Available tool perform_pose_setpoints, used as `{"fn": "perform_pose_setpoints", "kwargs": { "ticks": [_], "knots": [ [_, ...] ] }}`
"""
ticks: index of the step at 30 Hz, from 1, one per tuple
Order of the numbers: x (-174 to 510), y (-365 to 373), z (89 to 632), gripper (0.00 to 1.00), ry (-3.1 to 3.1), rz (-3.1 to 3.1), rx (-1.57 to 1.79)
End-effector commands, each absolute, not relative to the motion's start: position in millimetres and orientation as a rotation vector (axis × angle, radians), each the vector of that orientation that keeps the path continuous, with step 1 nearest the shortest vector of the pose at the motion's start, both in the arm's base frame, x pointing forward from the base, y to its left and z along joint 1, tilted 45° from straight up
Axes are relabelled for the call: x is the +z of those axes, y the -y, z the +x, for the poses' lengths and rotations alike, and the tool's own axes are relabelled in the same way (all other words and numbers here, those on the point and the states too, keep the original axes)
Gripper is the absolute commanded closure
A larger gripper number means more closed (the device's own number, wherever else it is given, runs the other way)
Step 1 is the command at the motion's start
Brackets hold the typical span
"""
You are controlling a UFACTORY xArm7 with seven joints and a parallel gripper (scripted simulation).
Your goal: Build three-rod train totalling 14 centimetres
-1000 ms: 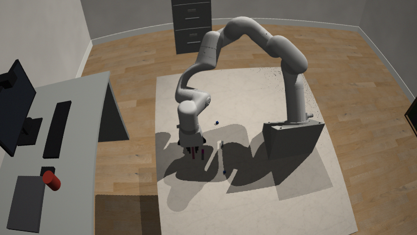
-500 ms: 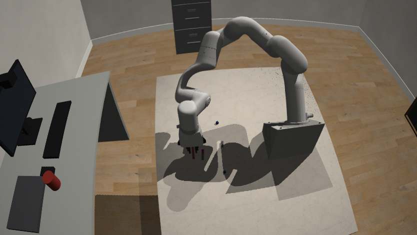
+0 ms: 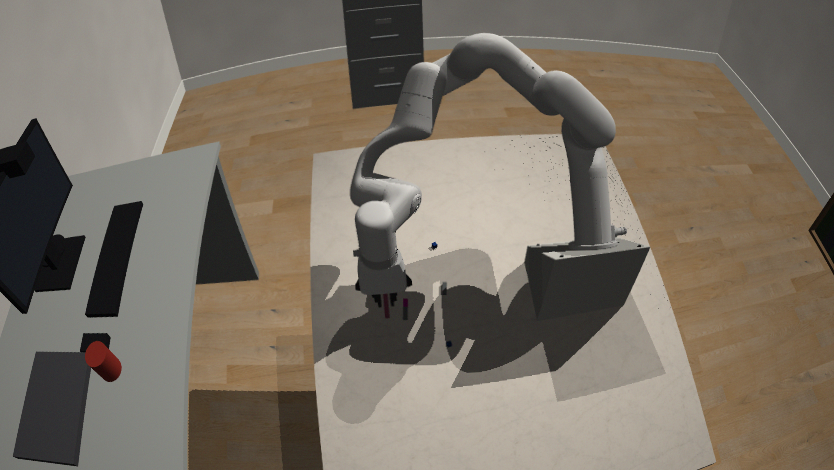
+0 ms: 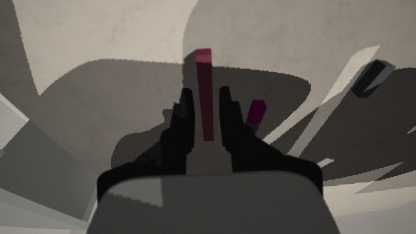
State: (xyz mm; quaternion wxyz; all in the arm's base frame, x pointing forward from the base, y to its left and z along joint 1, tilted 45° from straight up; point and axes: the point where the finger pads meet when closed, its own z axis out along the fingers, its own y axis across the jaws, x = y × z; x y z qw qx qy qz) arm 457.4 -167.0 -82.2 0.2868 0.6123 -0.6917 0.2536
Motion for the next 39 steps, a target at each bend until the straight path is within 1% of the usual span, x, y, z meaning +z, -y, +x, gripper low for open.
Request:
{"fn": "perform_pose_setpoints", "kwargs": {
  "ticks": [1,6,7,39],
  "knots": [
    [-81.7,165.2,459.0,0.76,1.849,1.640,0.680],
    [-81.7,165.2,459.0,0.76,1.849,1.640,0.680],
    [-81.7,165.2,459.0,0.96,1.849,1.640,0.680],
    [-81.7,165.2,459.0,0.96,1.849,1.640,0.680]
  ]
}}
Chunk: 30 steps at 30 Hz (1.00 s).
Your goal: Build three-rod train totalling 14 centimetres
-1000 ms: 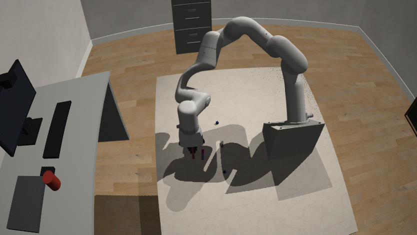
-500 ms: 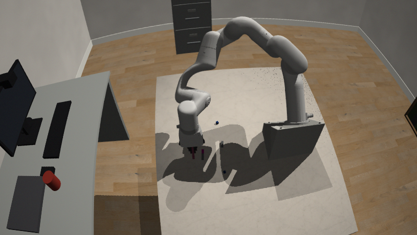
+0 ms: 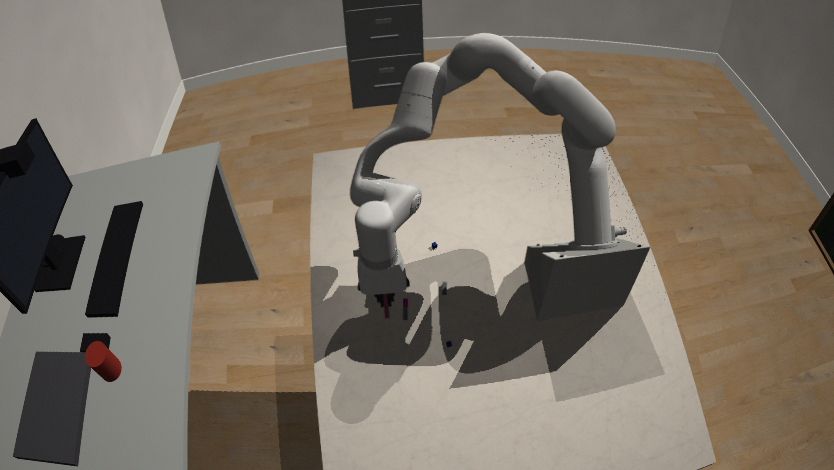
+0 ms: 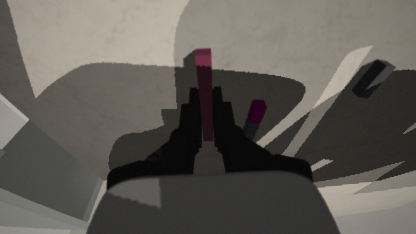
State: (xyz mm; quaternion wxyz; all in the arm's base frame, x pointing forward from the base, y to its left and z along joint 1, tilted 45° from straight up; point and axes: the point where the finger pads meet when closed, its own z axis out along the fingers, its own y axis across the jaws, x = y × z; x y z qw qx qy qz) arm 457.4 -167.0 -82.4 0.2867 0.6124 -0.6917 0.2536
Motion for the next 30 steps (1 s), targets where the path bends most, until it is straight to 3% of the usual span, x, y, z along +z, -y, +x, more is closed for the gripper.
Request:
{"fn": "perform_pose_setpoints", "kwargs": {
  "ticks": [1,30],
  "knots": [
    [-82,165,459,0.96,1.849,1.640,0.680],
    [-11,95,467,0.96,1.849,1.640,0.680]
  ]
}}
